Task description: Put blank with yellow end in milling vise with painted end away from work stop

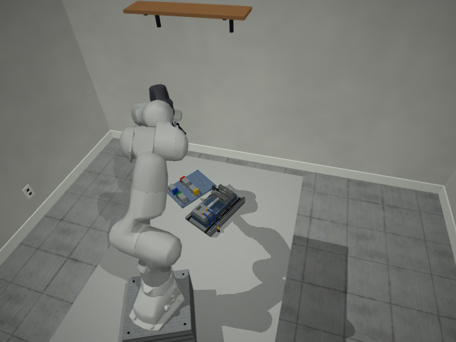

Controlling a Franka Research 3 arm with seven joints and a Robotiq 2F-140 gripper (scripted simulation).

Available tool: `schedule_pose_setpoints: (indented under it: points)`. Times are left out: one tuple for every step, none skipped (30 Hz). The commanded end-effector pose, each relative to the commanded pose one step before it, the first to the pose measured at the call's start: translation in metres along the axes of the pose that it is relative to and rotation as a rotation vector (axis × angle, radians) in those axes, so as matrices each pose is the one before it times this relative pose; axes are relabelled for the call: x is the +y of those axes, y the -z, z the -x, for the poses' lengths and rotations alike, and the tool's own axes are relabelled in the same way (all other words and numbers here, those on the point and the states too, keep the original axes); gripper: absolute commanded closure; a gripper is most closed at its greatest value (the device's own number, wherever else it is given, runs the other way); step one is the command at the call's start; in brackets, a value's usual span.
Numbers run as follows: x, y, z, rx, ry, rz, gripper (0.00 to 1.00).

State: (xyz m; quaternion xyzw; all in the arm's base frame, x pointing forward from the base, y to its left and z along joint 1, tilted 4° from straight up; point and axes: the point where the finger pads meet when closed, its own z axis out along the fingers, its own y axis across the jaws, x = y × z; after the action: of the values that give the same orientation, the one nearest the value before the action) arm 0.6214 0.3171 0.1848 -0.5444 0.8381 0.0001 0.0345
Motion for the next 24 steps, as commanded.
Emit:
schedule_pose_setpoints:
  points:
    - [-0.00112, -0.00112, -0.00147, 0.00626, -0.02115, 0.00068, 0.0]
    - [0.0, 0.0, 0.0, 0.0, 0.0, 0.0, 0.0]
    - [0.0, 0.0, 0.0, 0.0, 0.0, 0.0, 0.0]
    - [0.0, 0.0, 0.0, 0.0, 0.0, 0.0, 0.0]
    - [0.0, 0.0, 0.0, 0.0, 0.0, 0.0, 0.0]
    - [0.0, 0.0, 0.0, 0.0, 0.0, 0.0, 0.0]
    - [0.0, 0.0, 0.0, 0.0, 0.0, 0.0, 0.0]
    - [-0.00058, 0.00091, -0.00012, -0.00336, 0.0091, -0.00179, 0.0]
    - [-0.00054, -0.00045, -0.00107, 0.00084, -0.00227, 0.00045, 0.0]
    - [-0.00054, -0.00045, -0.00107, 0.00084, -0.00227, 0.00045, 0.0]
    - [-0.00055, -0.00046, -0.00106, 0.00084, -0.00227, 0.00045, 0.0]
    - [-0.00055, -0.00046, -0.00106, 0.00084, -0.00227, 0.00045, 0.0]
    - [0.0, 0.0, 0.0, 0.0, 0.0, 0.0, 0.0]
    - [0.0, 0.0, 0.0, 0.0, 0.0, 0.0, 0.0]
    - [0.0, 0.0, 0.0, 0.0, 0.0, 0.0, 0.0]
    - [0.0, 0.0, 0.0, 0.0, 0.0, 0.0, 0.0]
    - [0.0, 0.0, 0.0, 0.0, 0.0, 0.0, 0.0]
    - [0.0, 0.0, 0.0, 0.0, 0.0, 0.0, 0.0]
    - [0.0, 0.0, 0.0, 0.0, 0.0, 0.0, 0.0]
    - [0.0, 0.0, 0.0, 0.0, 0.0, 0.0, 0.0]
    - [0.0, 0.0, 0.0, 0.0, 0.0, 0.0, 0.0]
    - [0.0, 0.0, 0.0, 0.0, 0.0, 0.0, 0.0]
    - [0.0, 0.0, 0.0, 0.0, 0.0, 0.0, 0.0]
    - [0.0, 0.0, 0.0, 0.0, 0.0, 0.0, 0.0]
